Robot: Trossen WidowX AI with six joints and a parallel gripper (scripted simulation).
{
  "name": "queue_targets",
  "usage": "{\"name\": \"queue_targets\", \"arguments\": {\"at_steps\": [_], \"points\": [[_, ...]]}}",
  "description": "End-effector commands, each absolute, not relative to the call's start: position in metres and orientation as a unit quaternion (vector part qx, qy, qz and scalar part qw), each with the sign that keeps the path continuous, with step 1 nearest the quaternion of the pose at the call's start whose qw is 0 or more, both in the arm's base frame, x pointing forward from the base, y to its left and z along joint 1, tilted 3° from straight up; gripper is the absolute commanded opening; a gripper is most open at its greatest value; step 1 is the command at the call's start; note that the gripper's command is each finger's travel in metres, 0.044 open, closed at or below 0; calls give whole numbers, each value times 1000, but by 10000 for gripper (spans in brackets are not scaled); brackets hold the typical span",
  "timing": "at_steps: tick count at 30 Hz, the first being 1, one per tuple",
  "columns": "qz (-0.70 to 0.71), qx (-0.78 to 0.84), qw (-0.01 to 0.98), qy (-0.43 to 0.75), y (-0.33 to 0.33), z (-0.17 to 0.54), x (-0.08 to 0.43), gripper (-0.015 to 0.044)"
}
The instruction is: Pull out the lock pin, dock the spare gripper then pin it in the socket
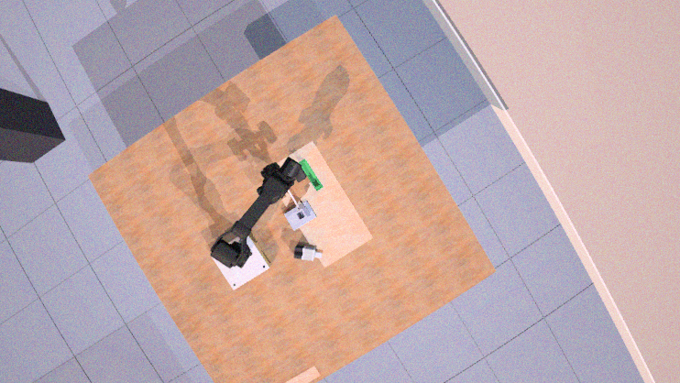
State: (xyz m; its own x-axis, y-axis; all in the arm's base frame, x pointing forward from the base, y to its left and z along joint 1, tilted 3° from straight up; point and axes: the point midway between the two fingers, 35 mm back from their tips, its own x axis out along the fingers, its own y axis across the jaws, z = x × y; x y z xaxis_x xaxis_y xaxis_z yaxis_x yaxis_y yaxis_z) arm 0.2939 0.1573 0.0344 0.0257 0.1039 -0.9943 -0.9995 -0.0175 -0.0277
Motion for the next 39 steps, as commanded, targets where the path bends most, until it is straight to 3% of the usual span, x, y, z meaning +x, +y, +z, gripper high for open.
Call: {"name": "queue_targets", "arguments": {"at_steps": [1,39], "points": [[520,-485,528,464,161,36,295,0],[526,-483,520,468,179,65,291,0]]}}
